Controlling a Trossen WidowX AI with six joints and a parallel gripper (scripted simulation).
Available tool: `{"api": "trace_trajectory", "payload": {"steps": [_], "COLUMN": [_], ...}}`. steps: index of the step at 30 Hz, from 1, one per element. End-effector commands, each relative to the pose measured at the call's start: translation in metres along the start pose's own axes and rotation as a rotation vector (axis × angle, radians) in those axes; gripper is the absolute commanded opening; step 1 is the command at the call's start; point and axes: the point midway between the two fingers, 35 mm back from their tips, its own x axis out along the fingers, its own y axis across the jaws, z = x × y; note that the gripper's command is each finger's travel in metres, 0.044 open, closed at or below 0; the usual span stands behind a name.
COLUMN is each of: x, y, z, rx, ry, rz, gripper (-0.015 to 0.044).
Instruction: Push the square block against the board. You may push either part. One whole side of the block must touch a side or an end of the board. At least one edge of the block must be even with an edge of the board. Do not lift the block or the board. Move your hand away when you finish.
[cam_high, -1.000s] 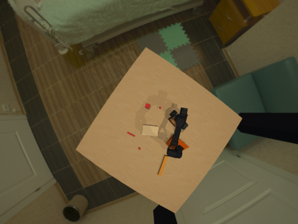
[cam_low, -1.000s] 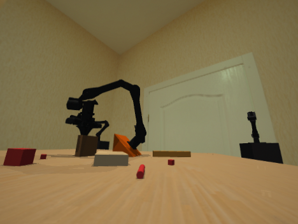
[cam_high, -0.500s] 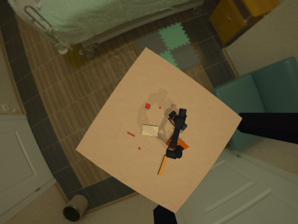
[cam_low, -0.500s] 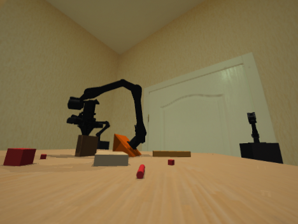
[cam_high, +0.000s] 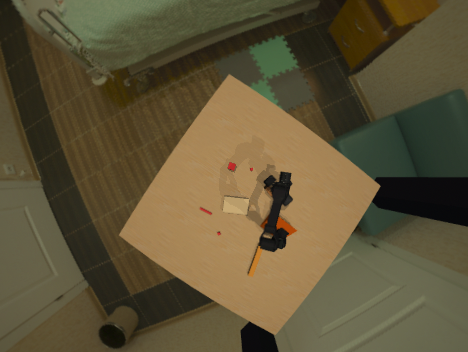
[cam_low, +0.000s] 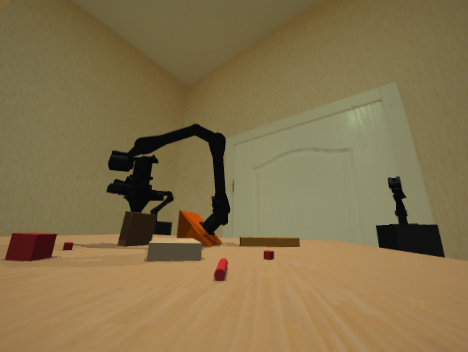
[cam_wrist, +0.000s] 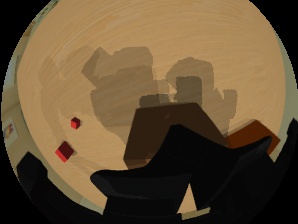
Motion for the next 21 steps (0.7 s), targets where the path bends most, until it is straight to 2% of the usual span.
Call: {"api": "trace_trajectory", "payload": {"steps": [1, 21], "x": [-0.001, 0.000], "y": [0.000, 0.000], "z": [-0.005, -0.020], "rx": [0.004, 0.004], "ry": [0.002, 0.003], "rz": [0.005, 0.005], "gripper": [0.0000, 0.0000]}}
